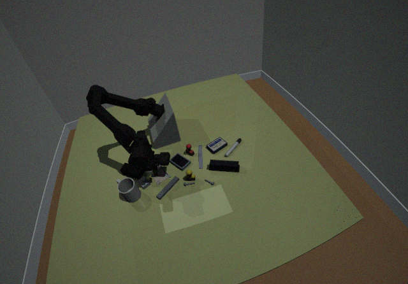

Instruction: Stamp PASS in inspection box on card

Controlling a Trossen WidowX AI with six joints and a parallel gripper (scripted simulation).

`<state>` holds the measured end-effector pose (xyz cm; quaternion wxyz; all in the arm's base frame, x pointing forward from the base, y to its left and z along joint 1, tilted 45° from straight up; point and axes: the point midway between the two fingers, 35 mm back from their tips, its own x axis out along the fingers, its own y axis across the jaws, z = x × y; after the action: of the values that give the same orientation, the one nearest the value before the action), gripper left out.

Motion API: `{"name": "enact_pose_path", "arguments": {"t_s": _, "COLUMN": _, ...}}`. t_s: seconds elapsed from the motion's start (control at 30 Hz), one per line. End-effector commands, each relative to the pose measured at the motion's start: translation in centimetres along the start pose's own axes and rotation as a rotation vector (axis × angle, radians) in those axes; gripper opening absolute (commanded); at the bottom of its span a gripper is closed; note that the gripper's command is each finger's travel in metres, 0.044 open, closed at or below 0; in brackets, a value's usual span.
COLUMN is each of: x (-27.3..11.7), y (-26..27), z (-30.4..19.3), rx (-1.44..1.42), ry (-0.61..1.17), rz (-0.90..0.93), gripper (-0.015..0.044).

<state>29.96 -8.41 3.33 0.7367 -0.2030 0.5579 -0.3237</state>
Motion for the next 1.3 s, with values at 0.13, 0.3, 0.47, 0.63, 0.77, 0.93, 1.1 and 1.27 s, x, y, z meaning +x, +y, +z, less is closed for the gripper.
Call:
{"name": "enact_pose_path", "arguments": {"t_s": 0.13, "x": 0.14, "y": 0.12, "z": -0.23, "rx": -0.006, "ry": 0.004, "rz": 0.005, "gripper": 0.0}}
{"name": "enact_pose_path", "arguments": {"t_s": 0.3, "x": 0.14, "y": 0.12, "z": -0.23, "rx": -0.006, "ry": 0.004, "rz": 0.005, "gripper": 0.0}}
{"name": "enact_pose_path", "arguments": {"t_s": 0.47, "x": 0.26, "y": 0.12, "z": -0.23, "rx": -0.007, "ry": 0.003, "rz": 0.006, "gripper": 0.0}}
{"name": "enact_pose_path", "arguments": {"t_s": 0.63, "x": 0.36, "y": 0.12, "z": -0.23, "rx": -0.007, "ry": 0.003, "rz": 0.006, "gripper": 0.0}}
{"name": "enact_pose_path", "arguments": {"t_s": 0.77, "x": 0.44, "y": 0.12, "z": -0.24, "rx": -0.007, "ry": 0.003, "rz": 0.006, "gripper": 0.0}}
{"name": "enact_pose_path", "arguments": {"t_s": 0.93, "x": 0.54, "y": 0.12, "z": -0.24, "rx": -0.007, "ry": 0.003, "rz": 0.006, "gripper": 0.0}}
{"name": "enact_pose_path", "arguments": {"t_s": 1.1, "x": 0.56, "y": 0.12, "z": -0.24, "rx": -0.007, "ry": 0.003, "rz": 0.006, "gripper": 0.0}}
{"name": "enact_pose_path", "arguments": {"t_s": 1.27, "x": 0.61, "y": 0.12, "z": -0.24, "rx": -0.007, "ry": 0.003, "rz": 0.006, "gripper": 0.0}}
